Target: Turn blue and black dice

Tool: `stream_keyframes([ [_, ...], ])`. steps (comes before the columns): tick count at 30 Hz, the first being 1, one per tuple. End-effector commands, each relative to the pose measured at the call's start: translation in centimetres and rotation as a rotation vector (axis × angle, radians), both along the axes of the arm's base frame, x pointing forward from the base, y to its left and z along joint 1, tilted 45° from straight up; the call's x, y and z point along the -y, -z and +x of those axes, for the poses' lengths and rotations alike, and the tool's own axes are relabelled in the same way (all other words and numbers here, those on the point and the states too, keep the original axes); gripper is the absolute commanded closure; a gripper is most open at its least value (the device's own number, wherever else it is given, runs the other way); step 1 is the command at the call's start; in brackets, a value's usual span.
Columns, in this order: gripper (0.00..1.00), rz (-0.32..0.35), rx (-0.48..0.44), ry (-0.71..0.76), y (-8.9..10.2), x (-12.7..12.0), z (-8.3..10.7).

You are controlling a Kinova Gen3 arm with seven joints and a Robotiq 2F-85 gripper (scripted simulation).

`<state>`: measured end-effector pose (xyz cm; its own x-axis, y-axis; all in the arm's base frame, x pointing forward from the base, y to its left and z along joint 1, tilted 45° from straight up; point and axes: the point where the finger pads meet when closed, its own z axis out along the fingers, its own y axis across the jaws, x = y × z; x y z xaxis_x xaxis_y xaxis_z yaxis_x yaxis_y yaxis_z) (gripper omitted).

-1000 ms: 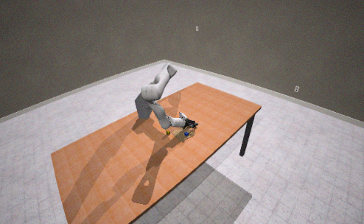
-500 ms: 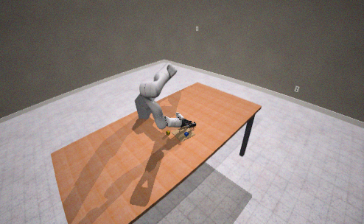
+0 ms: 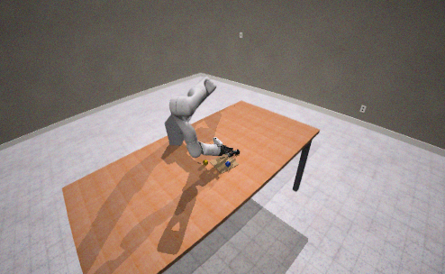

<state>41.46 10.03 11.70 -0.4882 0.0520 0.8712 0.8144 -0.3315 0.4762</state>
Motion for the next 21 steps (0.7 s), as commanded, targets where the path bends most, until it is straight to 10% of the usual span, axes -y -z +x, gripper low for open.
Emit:
stream_keyframes([
  [1, 0.59, 0.002, 0.000, -0.003, -0.6, 0.5, -0.6],
  [21, 0.59, 0.002, 0.000, -0.003, -4.3, 2.5, -3.5],
])
